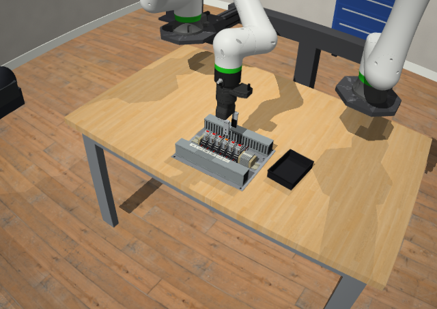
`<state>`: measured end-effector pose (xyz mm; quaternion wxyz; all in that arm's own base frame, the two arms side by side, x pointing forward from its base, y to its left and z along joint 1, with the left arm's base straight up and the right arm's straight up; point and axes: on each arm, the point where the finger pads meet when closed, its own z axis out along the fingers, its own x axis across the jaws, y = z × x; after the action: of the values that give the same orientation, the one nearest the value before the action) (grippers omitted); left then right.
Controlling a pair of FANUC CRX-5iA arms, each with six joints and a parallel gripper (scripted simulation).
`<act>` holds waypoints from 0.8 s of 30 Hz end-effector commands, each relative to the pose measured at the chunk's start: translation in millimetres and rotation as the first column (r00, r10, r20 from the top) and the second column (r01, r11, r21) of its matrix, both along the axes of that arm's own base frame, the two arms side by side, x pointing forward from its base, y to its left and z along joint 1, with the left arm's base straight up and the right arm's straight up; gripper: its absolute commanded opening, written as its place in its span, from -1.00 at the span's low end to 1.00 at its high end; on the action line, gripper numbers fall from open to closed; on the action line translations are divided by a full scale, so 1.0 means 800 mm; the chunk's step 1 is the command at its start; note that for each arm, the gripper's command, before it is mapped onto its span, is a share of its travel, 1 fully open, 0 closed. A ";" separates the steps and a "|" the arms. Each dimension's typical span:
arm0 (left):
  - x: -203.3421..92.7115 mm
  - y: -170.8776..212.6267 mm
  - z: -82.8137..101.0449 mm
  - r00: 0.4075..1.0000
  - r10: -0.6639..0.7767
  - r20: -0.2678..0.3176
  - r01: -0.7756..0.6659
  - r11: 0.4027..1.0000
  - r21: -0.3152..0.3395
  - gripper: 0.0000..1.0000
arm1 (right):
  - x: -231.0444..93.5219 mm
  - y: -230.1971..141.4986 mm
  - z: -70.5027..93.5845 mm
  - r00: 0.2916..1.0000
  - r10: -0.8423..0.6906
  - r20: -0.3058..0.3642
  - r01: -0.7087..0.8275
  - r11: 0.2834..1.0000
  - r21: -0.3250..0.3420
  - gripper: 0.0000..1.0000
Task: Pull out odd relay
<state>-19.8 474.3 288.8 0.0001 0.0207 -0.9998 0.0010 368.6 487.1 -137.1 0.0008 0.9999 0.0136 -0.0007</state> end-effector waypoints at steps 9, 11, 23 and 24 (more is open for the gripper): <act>0.000 0.000 0.001 1.000 0.000 0.000 0.000 1.000 0.002 1.00 | 0.001 0.001 0.001 1.000 0.000 0.001 0.000 1.000 0.002 0.97; 0.000 0.000 0.001 1.000 0.000 0.000 0.000 1.000 0.002 1.00 | 0.001 0.001 0.001 1.000 0.000 0.001 0.000 1.000 0.002 0.97; 0.000 0.000 0.001 1.000 0.000 0.000 0.000 1.000 0.002 1.00 | 0.002 -0.013 -0.005 1.000 0.000 0.001 0.000 1.000 0.002 0.97; 0.000 0.000 0.001 1.000 0.000 0.000 0.000 1.000 0.002 1.00 | 0.002 -0.016 -0.006 1.000 0.000 0.001 0.000 1.000 0.002 0.97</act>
<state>-19.8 474.3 288.8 0.0001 0.0207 -0.9998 0.0010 369.2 477.6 -141.3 0.0009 0.9999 0.0136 -0.0007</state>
